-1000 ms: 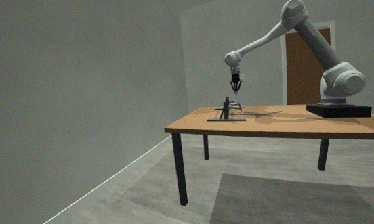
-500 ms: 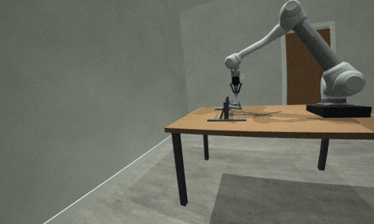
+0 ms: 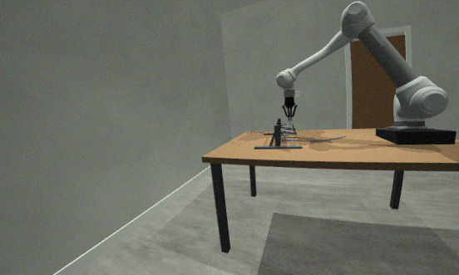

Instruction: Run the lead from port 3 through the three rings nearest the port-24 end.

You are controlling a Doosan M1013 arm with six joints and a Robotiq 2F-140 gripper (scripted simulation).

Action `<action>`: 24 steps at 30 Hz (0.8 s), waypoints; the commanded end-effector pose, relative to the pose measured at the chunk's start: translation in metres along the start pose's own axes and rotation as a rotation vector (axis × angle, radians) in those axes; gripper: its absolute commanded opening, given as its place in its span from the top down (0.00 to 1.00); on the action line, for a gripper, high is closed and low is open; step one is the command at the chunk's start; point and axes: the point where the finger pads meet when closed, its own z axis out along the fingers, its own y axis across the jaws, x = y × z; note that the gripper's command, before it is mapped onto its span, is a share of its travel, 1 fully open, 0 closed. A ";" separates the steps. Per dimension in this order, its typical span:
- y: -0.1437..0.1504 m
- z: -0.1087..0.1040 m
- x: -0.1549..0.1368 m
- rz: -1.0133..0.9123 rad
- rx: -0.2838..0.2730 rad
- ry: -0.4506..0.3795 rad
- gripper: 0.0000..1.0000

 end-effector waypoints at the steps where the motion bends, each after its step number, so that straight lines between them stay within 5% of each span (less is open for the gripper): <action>1: 0.006 0.011 0.002 0.005 -0.011 -0.002 1.00; 24: 0.006 0.023 0.002 0.005 -0.011 -0.002 1.00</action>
